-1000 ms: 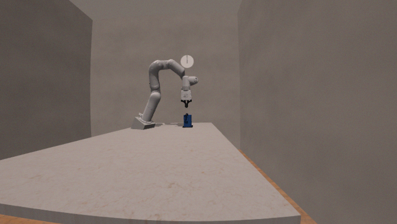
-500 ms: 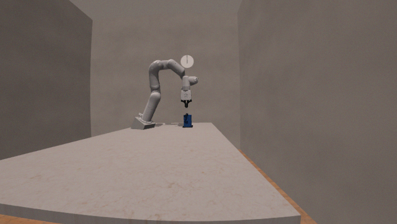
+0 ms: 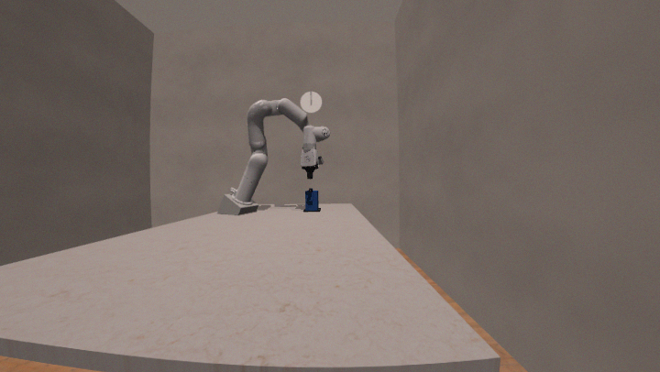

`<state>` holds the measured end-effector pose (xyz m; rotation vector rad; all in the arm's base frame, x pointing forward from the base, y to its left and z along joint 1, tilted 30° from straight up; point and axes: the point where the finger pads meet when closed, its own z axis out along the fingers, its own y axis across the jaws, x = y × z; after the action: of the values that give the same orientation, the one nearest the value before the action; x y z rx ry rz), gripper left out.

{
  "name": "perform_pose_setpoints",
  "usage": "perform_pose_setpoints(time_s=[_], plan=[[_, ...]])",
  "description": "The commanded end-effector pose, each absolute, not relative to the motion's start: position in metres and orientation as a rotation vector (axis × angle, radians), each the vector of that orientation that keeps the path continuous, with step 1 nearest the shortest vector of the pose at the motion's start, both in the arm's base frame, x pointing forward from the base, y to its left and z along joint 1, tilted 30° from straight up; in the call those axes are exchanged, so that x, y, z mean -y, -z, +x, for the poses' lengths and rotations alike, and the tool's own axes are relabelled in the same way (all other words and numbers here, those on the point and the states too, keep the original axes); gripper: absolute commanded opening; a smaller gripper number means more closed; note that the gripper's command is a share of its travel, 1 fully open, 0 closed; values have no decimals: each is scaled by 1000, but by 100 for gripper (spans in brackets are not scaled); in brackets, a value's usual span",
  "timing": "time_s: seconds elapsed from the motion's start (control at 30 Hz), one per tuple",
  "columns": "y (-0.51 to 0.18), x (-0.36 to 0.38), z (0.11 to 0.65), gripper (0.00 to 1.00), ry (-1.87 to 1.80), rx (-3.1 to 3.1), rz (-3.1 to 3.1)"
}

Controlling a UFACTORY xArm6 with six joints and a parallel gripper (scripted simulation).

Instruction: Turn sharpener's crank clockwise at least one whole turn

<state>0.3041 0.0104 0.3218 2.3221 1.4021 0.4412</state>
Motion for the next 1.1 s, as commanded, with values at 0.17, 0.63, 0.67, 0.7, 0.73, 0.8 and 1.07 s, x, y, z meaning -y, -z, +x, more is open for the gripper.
perform_pose_setpoints(time_s=[0.17, 0.63, 0.67, 0.7, 0.73, 0.8, 1.07], plan=[[-323, -10, 304, 0, -516, -1076, 2507], [-323, -10, 305, 0, -616, -599, 2720], [-323, -10, 305, 0, -622, -565, 2732], [-323, -10, 305, 0, -628, -530, 2743], [-323, -10, 305, 0, -628, -530, 2743], [-323, -10, 305, 0, -646, -426, 2775], [-323, -10, 305, 0, -689, -154, 2840]])
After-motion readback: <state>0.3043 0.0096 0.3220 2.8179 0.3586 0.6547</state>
